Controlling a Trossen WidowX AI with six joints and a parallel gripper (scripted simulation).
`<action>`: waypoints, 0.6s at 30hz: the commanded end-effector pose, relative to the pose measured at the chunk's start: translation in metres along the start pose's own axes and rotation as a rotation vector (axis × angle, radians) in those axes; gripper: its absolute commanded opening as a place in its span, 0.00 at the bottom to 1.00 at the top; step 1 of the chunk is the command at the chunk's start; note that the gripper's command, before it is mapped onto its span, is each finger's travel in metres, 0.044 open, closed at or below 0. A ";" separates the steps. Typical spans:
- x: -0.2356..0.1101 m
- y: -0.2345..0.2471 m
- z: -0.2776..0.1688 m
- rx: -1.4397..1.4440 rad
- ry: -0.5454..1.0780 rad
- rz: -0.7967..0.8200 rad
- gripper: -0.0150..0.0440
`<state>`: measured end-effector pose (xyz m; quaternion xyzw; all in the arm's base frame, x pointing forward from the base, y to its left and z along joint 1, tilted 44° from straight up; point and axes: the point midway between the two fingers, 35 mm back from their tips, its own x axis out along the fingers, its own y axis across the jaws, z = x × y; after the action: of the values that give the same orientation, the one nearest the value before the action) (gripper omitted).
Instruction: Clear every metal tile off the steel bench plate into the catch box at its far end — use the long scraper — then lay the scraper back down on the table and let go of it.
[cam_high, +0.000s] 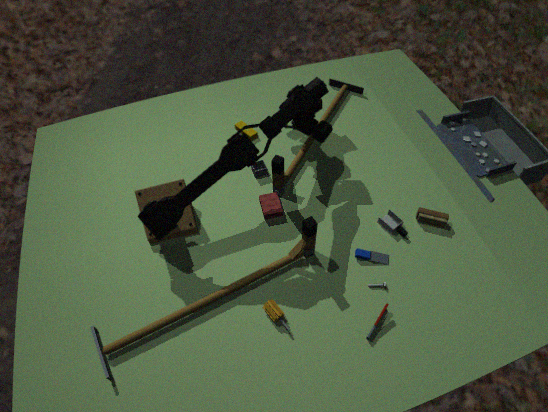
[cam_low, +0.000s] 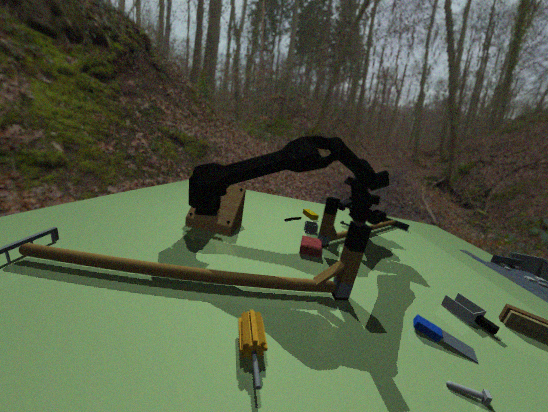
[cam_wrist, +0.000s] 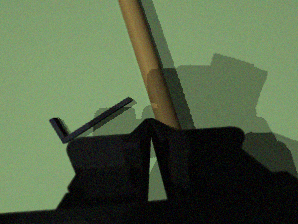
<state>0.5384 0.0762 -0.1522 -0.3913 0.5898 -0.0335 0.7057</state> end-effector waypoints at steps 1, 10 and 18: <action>0.003 -0.008 0.000 0.004 0.004 -0.003 0.25; -0.011 -0.005 0.007 0.011 -0.011 -0.004 0.25; -0.039 -0.004 0.021 0.035 -0.037 -0.010 0.25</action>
<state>0.5440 0.0919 -0.1309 -0.3843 0.5821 -0.0378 0.7156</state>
